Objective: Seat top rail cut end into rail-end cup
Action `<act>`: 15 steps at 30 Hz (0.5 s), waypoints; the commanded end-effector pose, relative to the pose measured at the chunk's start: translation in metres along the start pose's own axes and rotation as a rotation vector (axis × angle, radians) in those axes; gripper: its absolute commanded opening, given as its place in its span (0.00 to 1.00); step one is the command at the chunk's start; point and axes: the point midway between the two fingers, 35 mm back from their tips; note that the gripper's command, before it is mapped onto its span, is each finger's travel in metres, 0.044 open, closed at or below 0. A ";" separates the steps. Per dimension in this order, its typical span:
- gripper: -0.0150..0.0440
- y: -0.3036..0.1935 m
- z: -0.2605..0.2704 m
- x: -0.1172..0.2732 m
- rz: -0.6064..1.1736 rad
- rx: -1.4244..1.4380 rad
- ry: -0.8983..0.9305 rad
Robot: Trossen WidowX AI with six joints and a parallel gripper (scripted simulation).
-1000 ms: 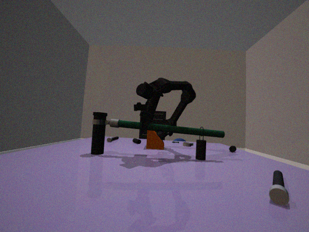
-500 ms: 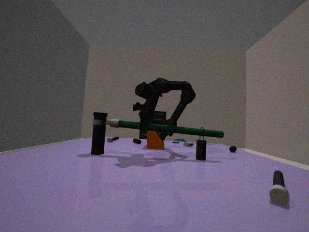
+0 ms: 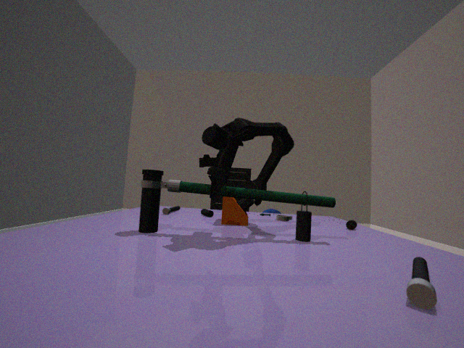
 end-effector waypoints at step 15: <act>0.25 0.006 0.000 -0.002 -0.001 -0.001 -0.001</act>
Point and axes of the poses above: the point midway between the two fingers, 35 mm back from their tips, its own x axis back along the fingers, its own z axis across the jaws, y = z × x, and after that the axes turned 2 degrees about -x, right-handed
